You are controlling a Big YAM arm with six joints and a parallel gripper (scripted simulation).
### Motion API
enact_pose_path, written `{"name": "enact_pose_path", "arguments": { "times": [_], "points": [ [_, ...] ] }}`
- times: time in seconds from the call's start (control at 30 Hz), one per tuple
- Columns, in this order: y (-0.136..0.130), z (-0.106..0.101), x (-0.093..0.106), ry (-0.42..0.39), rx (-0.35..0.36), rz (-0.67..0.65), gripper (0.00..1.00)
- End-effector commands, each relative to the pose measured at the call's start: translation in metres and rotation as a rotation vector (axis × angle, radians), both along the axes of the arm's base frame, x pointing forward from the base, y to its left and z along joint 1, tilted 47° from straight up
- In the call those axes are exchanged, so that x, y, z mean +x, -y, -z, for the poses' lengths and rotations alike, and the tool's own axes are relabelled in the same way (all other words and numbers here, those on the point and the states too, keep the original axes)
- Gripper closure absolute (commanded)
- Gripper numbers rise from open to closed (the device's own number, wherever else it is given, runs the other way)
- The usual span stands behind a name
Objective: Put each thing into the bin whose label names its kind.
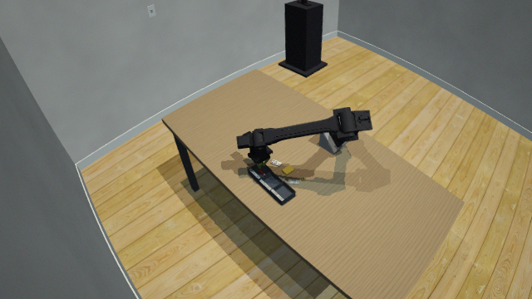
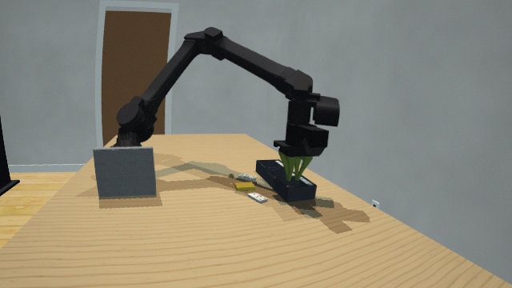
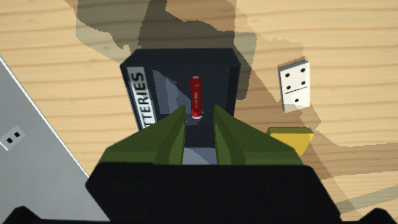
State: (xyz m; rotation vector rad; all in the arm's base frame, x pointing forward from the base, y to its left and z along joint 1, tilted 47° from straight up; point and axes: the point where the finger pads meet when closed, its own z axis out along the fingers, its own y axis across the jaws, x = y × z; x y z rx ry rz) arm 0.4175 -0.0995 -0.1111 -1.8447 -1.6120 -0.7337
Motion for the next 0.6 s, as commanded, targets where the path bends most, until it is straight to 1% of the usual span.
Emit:
{"name": "enact_pose_path", "arguments": {
  "times": [0.0, 0.27, 0.3, 0.57],
  "points": [
    [0.013, -0.017, 0.025, 0.057, -0.031, -0.012, 0.77],
    [0.012, -0.019, 0.027, 0.058, -0.033, -0.014, 0.77],
    [0.012, -0.01, 0.015, 0.034, -0.021, 0.005, 0.77],
    [0.012, -0.011, 0.016, 0.034, -0.021, 0.005, 0.77]
  ]
}}
